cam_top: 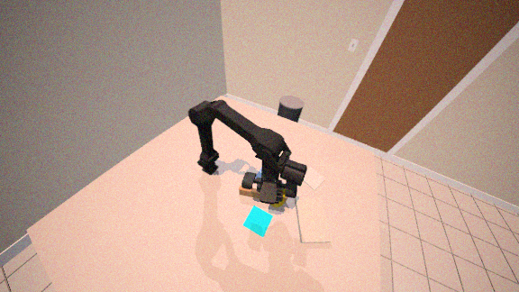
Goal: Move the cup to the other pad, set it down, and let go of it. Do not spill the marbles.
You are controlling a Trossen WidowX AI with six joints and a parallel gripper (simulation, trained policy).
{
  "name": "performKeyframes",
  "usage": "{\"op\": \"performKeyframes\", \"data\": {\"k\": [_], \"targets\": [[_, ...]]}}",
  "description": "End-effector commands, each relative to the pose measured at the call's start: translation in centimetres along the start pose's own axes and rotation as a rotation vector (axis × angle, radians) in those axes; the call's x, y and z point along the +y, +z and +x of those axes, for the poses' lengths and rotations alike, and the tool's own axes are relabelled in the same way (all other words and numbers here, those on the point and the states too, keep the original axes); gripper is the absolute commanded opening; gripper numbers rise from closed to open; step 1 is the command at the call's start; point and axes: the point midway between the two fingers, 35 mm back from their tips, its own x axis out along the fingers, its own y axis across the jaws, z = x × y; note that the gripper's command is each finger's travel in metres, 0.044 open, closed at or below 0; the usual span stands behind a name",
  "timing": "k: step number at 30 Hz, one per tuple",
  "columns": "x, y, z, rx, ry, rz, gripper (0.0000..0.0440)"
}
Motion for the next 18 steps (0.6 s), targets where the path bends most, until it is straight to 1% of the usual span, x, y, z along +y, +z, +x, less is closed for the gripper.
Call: {"op": "performKeyframes", "data": {"k": [1,10,18], "targets": [[-0.1,1.2,0.8,-0.013,0.001,0.014,0.0],[-0.8,3.7,2.8,-0.03,0.009,0.062,0.0],[-1.7,4.7,4.9,-0.035,0.008,0.09,0.0002]]}}
